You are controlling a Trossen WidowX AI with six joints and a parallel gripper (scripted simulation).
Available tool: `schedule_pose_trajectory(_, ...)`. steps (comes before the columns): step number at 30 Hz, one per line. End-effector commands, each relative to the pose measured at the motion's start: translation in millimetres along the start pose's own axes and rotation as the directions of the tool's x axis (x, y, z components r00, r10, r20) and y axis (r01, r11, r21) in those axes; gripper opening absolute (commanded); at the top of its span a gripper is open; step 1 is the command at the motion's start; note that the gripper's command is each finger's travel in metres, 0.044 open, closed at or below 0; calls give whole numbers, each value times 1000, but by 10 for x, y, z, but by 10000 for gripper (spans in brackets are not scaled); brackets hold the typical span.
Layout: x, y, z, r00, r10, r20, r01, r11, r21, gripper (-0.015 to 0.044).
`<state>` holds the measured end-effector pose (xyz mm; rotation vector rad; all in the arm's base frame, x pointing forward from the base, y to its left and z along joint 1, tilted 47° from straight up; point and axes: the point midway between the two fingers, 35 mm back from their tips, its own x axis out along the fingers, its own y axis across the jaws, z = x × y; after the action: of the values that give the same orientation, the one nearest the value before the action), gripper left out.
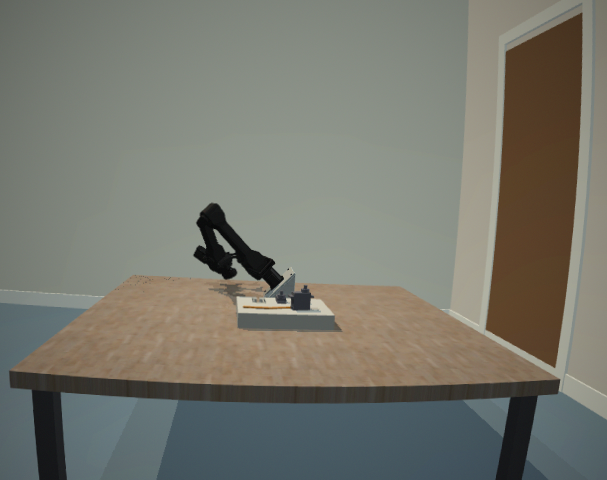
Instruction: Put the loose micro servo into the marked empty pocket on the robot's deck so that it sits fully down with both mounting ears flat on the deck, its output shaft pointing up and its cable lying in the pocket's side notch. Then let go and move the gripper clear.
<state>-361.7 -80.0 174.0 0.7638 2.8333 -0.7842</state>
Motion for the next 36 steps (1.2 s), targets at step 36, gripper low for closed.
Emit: schedule_pose_trajectory(36,-946,-965,-69,922,-369,116,253,803,540,440)
